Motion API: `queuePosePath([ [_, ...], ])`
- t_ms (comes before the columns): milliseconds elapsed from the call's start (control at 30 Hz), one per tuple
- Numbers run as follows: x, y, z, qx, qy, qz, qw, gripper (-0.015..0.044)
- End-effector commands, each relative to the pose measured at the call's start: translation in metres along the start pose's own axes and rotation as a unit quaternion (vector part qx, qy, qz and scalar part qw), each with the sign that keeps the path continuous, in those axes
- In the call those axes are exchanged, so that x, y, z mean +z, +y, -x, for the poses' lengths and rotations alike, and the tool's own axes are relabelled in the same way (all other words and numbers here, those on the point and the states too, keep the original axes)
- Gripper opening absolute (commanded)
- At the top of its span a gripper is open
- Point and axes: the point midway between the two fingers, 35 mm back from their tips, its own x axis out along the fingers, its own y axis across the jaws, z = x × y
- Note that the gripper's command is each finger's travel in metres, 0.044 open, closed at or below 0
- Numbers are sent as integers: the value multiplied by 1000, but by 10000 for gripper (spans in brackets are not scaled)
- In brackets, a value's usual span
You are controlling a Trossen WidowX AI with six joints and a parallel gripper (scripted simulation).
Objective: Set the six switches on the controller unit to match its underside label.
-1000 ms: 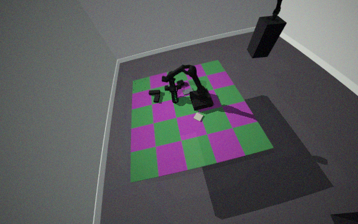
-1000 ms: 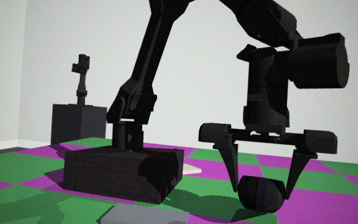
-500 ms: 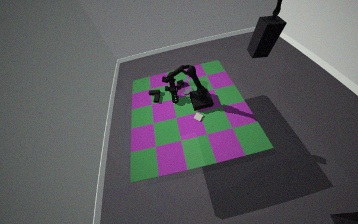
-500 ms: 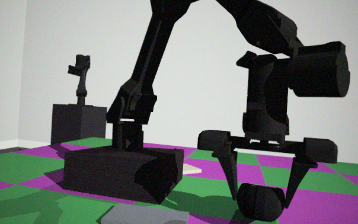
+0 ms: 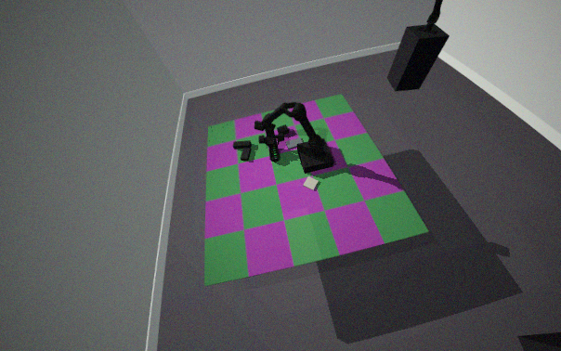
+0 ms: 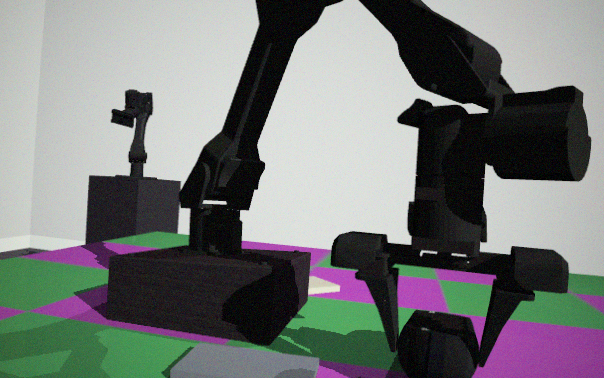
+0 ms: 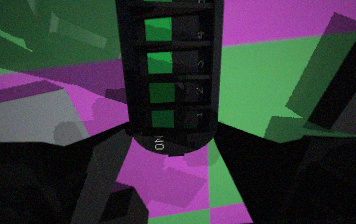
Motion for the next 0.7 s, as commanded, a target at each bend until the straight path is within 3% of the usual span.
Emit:
queuePosePath([
  [0, 3, 2, -7, 6, -8, 5, 1000, 338],
  [667, 0, 2, -16, 4, -5, 4, 1000, 338],
])
